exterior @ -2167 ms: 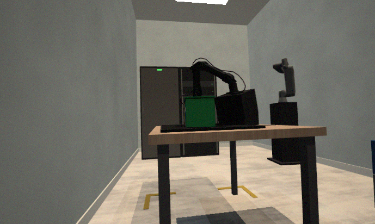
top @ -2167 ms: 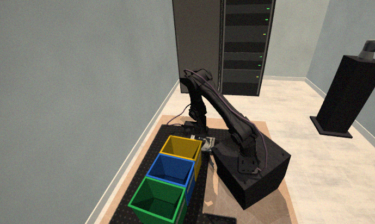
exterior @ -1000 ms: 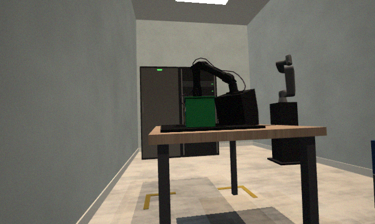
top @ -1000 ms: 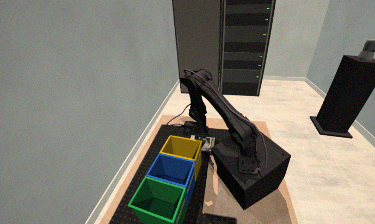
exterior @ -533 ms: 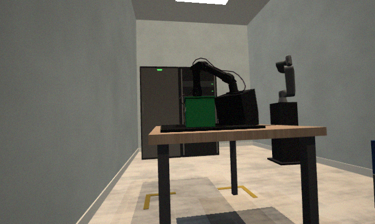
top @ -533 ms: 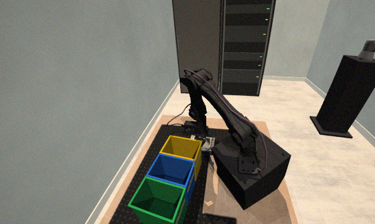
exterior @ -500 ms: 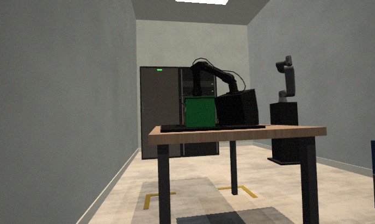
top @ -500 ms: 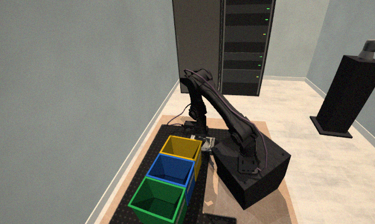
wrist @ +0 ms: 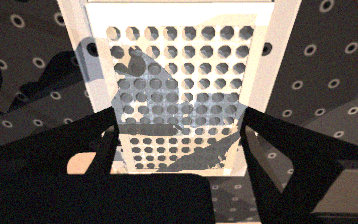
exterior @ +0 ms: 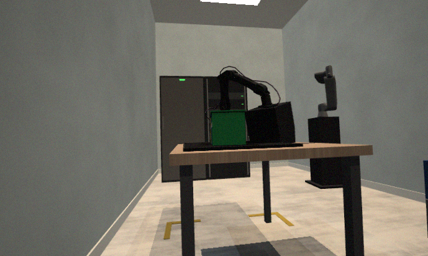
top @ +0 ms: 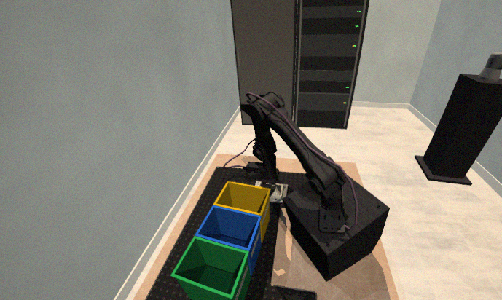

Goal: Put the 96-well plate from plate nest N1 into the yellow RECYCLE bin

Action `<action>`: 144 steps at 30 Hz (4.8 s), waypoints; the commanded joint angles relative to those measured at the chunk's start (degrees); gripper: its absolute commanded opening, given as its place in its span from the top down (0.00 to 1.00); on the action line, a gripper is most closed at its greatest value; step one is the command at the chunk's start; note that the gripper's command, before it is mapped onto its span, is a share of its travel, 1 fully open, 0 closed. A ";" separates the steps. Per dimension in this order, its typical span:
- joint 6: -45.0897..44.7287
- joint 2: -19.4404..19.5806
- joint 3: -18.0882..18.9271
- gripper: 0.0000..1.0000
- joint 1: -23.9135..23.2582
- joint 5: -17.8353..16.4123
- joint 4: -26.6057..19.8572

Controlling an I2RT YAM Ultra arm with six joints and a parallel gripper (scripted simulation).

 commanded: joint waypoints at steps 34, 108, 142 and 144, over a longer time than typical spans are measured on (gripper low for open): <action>-0.06 1.19 1.58 1.00 0.50 -1.41 1.94; -4.68 -18.19 -1.09 1.00 -4.77 -1.51 -15.15; -6.98 -25.88 0.67 1.00 -6.98 -1.53 -25.21; -7.12 -26.34 0.85 1.00 -7.12 -1.53 -25.87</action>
